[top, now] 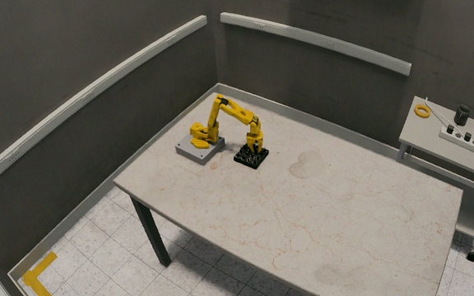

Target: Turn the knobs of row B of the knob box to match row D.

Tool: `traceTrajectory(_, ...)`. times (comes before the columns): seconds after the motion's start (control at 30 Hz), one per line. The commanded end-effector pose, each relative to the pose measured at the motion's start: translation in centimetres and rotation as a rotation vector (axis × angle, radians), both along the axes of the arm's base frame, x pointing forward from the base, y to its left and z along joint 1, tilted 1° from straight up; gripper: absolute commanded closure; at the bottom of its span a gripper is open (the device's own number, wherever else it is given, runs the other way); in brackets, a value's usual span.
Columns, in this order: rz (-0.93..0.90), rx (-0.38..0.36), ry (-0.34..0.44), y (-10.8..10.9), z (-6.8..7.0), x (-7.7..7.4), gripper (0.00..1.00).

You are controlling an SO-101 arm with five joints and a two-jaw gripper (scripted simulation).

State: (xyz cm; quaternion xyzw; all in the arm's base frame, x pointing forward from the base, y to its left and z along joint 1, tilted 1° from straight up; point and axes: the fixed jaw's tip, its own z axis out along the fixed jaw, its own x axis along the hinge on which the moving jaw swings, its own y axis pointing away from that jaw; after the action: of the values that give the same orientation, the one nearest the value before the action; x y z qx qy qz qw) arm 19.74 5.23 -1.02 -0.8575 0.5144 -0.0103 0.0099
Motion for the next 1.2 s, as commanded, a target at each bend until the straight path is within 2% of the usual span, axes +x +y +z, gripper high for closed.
traceTrajectory(0.0,0.020,-0.004,0.017,0.1,-0.3,-0.4,0.92)
traceTrajectory(0.47,0.020,-0.004,0.017,0.2,0.3,-0.4,0.92)
traceTrajectory(1.17,0.020,-0.004,0.017,0.1,3.0,-0.5,0.92)
